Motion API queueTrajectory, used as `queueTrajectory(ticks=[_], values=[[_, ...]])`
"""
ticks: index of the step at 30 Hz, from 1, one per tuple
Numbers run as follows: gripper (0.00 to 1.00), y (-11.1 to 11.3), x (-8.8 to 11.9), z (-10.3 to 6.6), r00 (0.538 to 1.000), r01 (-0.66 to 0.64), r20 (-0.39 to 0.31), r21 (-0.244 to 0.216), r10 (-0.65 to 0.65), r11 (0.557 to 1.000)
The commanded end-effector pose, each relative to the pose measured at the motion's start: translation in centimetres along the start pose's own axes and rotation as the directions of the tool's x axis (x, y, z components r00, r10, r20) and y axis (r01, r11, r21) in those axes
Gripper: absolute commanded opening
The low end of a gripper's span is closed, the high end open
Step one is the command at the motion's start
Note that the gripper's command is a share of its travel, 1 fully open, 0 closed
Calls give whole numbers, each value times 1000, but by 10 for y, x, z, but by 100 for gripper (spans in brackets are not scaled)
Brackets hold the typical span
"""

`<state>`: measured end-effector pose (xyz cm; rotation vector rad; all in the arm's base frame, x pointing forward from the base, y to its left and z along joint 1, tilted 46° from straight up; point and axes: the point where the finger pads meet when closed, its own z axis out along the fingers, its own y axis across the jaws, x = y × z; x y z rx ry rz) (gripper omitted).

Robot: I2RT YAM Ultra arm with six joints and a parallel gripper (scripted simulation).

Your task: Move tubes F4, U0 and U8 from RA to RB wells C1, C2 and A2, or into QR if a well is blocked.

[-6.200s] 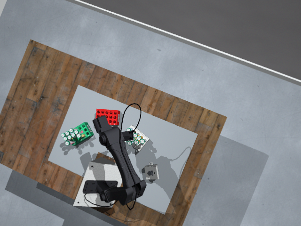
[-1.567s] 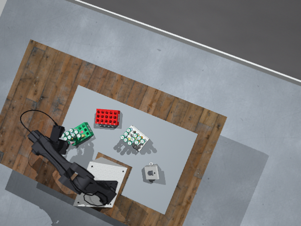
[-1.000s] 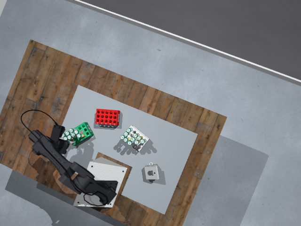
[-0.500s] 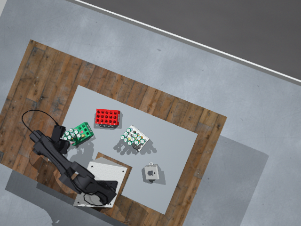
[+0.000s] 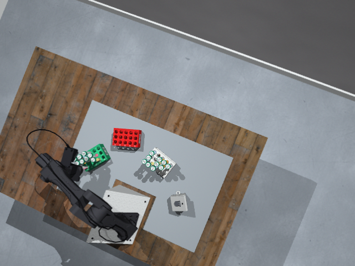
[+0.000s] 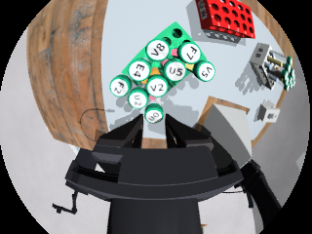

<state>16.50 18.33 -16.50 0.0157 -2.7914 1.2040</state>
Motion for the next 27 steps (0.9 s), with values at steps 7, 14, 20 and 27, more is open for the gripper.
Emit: queueTrajectory(ticks=[7,14,20,27], values=[[30,0,-7,-4,999,-3,33,-26,4,1000],[0,4,-10,-9,999,-11,41,-43,12,999],[0,5,-9,-9,999,-6,45,-43,8,999],[0,5,-9,-9,999,-6,45,-43,8,999]])
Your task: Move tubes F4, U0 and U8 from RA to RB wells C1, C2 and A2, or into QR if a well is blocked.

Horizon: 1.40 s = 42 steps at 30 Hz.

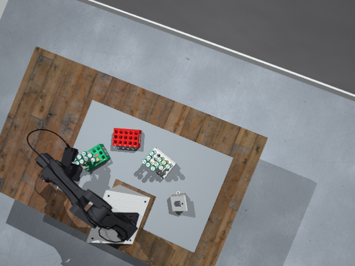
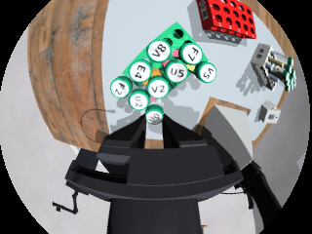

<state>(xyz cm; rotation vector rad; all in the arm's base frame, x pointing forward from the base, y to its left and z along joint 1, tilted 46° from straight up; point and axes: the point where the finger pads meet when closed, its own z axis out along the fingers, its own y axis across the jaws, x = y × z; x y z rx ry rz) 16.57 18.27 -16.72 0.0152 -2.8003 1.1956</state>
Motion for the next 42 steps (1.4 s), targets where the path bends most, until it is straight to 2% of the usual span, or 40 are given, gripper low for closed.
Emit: queueTrajectory(ticks=[1,11,12,13,42], values=[[0,4,-8,-11,999,-4,41,-35,6,999],[0,4,-8,-11,999,-4,41,-35,6,999],[0,7,-10,-18,999,-8,48,-47,10,999],[0,5,-9,-19,999,-4,46,-37,6,999],[0,5,-3,-45,999,-9,36,-37,10,999]])
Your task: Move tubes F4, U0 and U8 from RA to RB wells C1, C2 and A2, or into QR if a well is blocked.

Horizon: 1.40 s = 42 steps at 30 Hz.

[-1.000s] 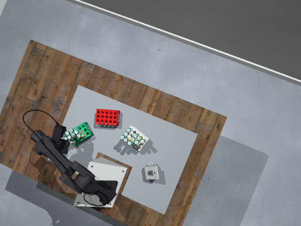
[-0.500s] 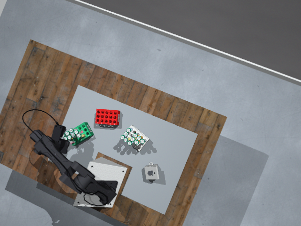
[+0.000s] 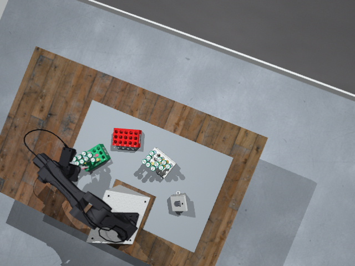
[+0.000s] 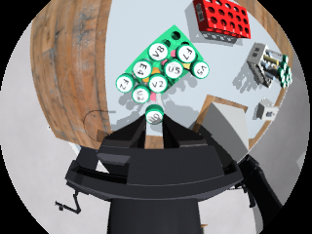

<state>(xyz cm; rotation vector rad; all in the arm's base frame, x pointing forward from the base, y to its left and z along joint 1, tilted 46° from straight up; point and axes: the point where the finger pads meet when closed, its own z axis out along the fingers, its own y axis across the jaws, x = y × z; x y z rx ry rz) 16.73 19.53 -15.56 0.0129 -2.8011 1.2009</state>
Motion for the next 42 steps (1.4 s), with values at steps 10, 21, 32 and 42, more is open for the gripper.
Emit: queueTrajectory(ticks=[10,21,32,42], values=[[0,4,-1,-36,999,-6,33,-41,7,999],[0,3,0,-47,999,-6,33,-41,7,999],[0,3,0,-56,999,-6,32,-41,7,999],[0,1,1,-64,999,-6,35,-40,7,999]])
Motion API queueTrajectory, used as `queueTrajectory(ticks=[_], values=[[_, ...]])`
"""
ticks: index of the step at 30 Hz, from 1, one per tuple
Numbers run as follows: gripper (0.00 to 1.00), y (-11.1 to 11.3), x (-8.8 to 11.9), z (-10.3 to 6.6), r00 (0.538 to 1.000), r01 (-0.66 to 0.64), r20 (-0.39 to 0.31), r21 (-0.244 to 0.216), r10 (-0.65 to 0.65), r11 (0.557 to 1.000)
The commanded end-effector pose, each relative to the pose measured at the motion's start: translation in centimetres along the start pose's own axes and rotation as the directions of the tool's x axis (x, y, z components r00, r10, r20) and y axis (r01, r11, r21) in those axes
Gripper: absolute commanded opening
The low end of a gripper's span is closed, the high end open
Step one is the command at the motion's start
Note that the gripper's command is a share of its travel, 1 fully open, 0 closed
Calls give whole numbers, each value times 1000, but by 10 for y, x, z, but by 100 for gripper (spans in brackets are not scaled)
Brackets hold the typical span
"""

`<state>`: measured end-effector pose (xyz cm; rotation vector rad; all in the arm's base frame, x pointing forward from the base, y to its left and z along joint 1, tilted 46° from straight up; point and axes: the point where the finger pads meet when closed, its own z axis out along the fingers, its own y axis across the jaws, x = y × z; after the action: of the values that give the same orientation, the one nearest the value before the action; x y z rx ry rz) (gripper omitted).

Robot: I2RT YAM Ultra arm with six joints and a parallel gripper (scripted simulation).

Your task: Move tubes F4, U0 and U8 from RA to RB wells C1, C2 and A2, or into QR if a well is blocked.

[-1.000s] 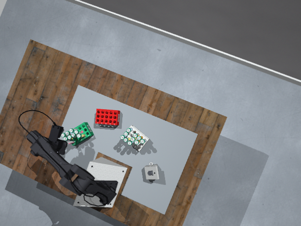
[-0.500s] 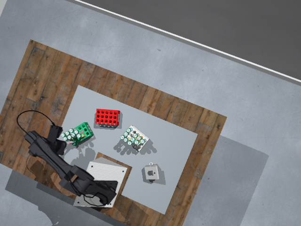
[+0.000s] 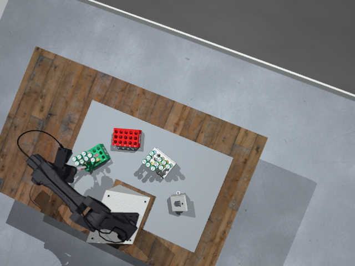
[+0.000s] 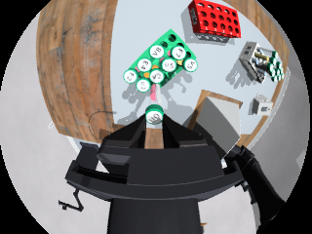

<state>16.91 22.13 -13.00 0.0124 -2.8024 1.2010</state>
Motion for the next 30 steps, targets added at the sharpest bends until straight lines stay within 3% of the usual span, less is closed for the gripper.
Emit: queueTrajectory(ticks=[1,9,11,16,18,30], values=[[0,2,-1,-28,999,-5,34,-40,6,999],[0,1,2,-34,1000,-5,30,-41,6,999],[0,-9,10,-23,1000,5,15,-3,-5,1000],[0,-13,13,-22,1000,5,14,-3,-5,1000],[0,-10,12,-22,1000,-1,26,-25,1,1000],[0,-25,26,-21,1000,0,23,-26,1,1000]])
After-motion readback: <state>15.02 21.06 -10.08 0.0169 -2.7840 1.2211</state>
